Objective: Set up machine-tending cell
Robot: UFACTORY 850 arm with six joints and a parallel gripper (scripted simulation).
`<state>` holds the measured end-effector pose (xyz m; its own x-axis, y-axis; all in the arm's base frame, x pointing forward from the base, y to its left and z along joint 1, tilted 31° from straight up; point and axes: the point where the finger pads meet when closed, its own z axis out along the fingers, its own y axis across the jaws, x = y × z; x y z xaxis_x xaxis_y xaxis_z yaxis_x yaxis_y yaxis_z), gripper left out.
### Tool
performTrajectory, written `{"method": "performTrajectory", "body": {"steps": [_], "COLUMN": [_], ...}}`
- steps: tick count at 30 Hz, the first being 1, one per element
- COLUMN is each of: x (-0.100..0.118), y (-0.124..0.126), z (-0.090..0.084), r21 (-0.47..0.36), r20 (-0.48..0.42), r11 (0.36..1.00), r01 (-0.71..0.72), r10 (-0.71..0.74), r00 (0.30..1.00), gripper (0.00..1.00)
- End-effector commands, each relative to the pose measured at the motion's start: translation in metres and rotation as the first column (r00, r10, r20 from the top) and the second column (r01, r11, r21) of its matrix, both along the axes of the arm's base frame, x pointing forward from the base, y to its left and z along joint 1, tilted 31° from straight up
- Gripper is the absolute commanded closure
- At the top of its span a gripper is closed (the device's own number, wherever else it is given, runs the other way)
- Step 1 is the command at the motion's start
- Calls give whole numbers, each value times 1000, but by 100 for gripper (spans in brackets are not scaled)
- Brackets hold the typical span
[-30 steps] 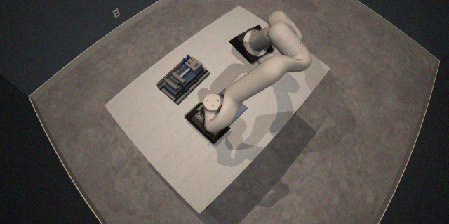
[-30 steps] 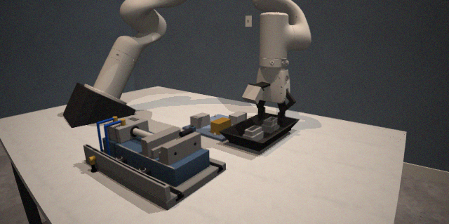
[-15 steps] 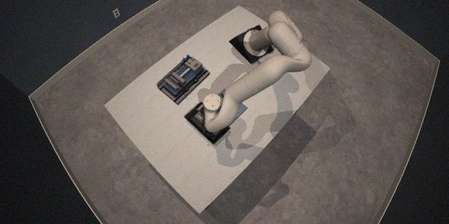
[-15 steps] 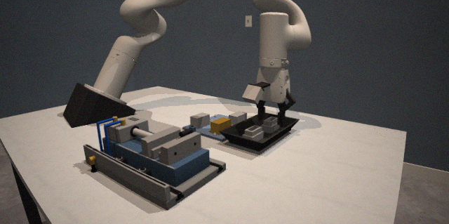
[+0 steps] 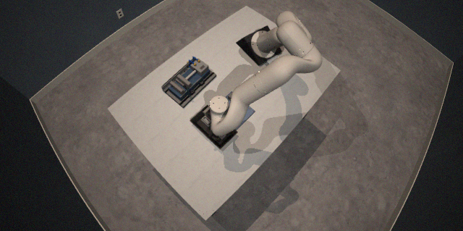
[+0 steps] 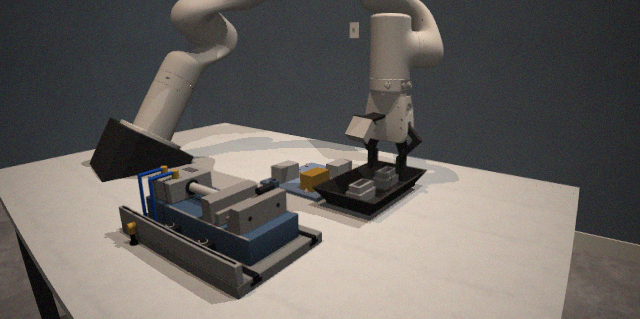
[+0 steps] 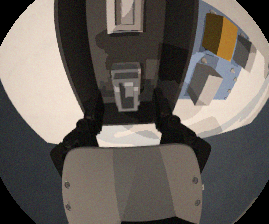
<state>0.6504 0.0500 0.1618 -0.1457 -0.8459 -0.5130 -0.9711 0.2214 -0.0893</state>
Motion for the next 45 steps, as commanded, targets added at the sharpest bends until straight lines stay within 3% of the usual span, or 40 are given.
{"method": "performTrajectory", "body": {"steps": [1, 6, 19, 29, 38, 39, 45], "x": [-2, -5, -19, -24, -25, -25, -25], "y": [-7, -14, -50, -64, -66, -66, -66], "z": [13, 25, 89, 113, 117, 117, 117], "r21": [0, 0, 0, 0, 0, 0, 0], "r20": [2, 2, 2, 2, 2, 2, 2], "r11": [1000, 1000, 1000, 1000, 1000, 1000, 1000], "r01": [1, 1, 1, 1, 1, 1, 1], "r10": [-1, -1, -1, -1, -1, -1, -1], "r00": [1000, 1000, 1000, 1000, 1000, 1000, 1000], "gripper": [31, 31, 31, 31, 31, 100, 100]}}
